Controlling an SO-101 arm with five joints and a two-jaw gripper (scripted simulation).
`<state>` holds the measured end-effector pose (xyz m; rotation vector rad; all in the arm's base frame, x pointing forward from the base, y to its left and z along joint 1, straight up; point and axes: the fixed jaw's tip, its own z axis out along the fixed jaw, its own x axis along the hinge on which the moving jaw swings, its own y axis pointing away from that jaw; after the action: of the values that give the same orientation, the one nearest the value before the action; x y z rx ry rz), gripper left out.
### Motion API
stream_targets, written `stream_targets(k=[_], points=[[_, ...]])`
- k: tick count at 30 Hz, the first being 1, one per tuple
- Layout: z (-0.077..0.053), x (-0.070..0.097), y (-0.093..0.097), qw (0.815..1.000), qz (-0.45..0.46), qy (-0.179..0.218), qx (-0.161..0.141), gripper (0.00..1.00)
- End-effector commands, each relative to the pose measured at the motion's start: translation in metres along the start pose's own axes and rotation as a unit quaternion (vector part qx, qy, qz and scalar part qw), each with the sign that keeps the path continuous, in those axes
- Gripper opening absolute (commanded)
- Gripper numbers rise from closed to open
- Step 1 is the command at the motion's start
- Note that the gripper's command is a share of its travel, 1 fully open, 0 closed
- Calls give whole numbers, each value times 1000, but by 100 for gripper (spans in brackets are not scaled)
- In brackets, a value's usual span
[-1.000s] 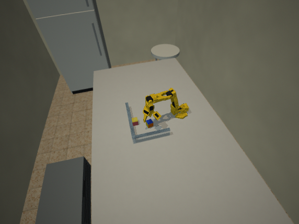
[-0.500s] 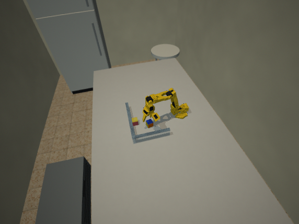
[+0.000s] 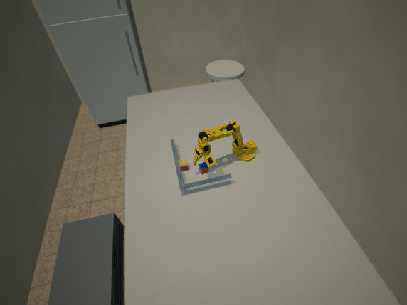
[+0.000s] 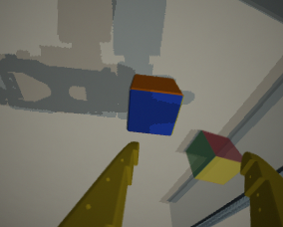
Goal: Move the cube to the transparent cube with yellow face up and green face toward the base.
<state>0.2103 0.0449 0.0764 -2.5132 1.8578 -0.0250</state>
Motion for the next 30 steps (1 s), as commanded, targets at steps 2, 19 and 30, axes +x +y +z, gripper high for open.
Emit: stream_targets(k=[2, 19, 30], points=[[-9, -1, -5, 999, 33, 0, 29, 35], [-7, -5, -6, 990, 141, -3, 26, 35], [-6, -8, -6, 979, 205, -5, 25, 35]])
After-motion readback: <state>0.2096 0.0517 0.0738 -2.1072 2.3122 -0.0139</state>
